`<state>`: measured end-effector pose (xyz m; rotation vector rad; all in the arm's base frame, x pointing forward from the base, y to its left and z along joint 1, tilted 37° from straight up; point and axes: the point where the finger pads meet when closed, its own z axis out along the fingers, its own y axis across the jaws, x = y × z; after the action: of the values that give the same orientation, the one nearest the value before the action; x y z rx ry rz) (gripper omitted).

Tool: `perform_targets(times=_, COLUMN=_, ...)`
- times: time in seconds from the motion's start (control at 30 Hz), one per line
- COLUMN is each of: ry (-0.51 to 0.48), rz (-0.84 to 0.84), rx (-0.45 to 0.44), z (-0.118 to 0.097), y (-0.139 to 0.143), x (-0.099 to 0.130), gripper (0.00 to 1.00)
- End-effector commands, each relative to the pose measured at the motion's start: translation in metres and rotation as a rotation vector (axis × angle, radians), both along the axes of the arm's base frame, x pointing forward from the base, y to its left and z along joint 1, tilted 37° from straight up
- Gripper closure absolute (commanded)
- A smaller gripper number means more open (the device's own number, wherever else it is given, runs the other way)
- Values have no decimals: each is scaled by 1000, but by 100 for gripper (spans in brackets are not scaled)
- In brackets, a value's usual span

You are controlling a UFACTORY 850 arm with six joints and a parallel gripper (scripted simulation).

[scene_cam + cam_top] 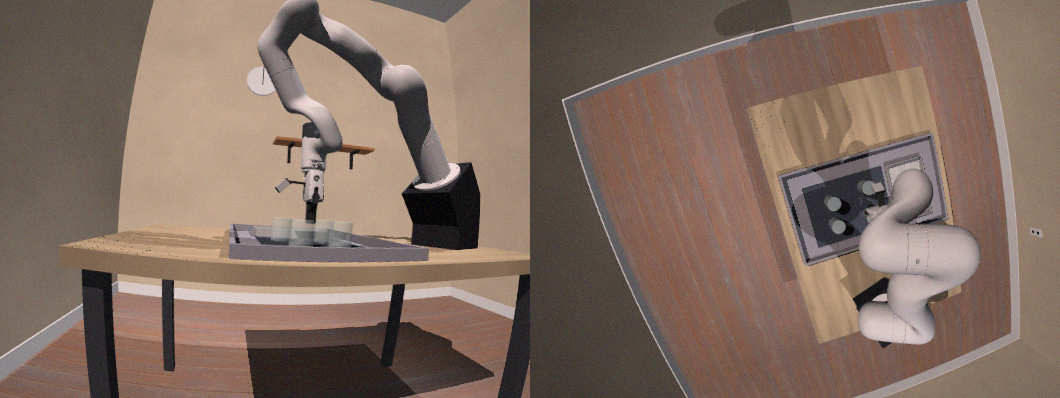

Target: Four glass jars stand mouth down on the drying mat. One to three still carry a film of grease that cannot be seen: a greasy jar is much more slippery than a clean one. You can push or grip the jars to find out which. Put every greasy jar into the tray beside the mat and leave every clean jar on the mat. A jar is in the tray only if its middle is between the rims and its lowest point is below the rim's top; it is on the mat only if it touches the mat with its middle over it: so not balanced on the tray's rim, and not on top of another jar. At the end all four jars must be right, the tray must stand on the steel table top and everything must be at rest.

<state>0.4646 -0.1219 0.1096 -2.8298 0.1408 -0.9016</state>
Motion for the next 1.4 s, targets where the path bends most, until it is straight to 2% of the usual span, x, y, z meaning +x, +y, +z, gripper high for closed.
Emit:
perform_targets(times=0.0, ry=-1, rz=0, rx=0, z=0, y=0, x=0, gripper=100)
perform_targets(times=1.37, ry=-1, rz=0, rx=0, z=1, y=0, x=-7, gripper=100)
